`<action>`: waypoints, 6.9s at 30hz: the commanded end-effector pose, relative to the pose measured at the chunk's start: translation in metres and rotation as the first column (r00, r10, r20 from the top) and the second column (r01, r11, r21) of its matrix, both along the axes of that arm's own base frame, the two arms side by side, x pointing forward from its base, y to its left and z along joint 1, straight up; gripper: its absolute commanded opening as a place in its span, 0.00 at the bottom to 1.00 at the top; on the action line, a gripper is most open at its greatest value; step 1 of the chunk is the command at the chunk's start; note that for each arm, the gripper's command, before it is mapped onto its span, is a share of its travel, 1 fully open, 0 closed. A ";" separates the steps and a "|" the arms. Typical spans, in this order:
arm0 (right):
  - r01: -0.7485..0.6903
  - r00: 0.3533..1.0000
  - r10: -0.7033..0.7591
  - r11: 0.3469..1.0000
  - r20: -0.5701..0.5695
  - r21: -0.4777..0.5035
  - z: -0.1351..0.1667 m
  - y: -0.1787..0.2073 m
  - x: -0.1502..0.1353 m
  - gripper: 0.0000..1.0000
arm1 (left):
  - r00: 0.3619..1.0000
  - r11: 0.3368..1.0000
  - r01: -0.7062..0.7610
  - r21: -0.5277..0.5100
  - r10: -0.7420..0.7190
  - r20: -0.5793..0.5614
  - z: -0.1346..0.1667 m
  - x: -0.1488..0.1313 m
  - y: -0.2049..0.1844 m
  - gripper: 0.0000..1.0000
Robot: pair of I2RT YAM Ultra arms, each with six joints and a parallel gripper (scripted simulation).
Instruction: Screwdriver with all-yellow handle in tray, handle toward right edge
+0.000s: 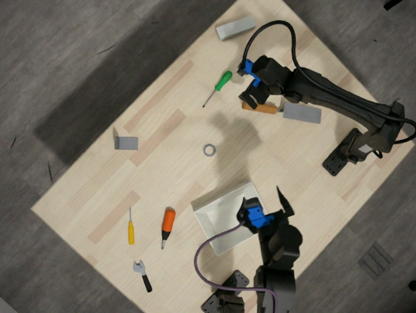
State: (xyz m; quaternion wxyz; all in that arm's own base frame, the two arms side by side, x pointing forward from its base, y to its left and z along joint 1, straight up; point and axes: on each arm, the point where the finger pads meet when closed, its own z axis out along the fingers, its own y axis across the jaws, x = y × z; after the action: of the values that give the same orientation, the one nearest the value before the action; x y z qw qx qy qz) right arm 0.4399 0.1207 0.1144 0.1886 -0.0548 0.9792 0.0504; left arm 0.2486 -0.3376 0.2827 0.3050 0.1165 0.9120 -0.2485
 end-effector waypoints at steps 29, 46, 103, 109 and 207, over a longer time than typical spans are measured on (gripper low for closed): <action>-0.234 0.970 0.235 0.972 0.062 -0.018 0.022 0.050 0.040 1.00 | 0.944 0.840 -0.190 0.509 0.298 -0.139 -0.082 0.042 0.312 1.00; -0.234 0.970 0.235 0.972 0.062 -0.018 0.022 0.050 0.040 1.00 | 0.943 0.838 -0.262 0.478 0.328 -0.058 -0.091 0.087 0.325 1.00; 0.003 0.658 -0.007 1.000 0.753 0.006 0.210 -0.056 -0.013 1.00 | 0.833 0.667 0.519 0.534 -0.257 -0.489 -0.219 0.168 0.385 0.52; 0.062 0.452 -0.092 0.995 0.887 0.072 0.272 -0.093 -0.043 1.00 | 0.816 0.646 0.552 0.528 -0.285 -0.504 -0.226 0.178 0.385 0.52; -0.842 0.402 0.555 0.537 0.728 0.055 0.099 0.390 -0.175 1.00 | 0.822 0.654 0.542 0.528 -0.281 -0.495 -0.277 0.179 0.386 0.37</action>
State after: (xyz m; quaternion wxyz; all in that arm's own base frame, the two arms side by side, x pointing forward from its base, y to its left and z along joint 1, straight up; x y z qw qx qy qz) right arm 0.2597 0.5086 0.1852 0.4488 -0.4531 0.7081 0.3031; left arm 0.4278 0.0485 0.0106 0.0010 0.3710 0.9286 0.0005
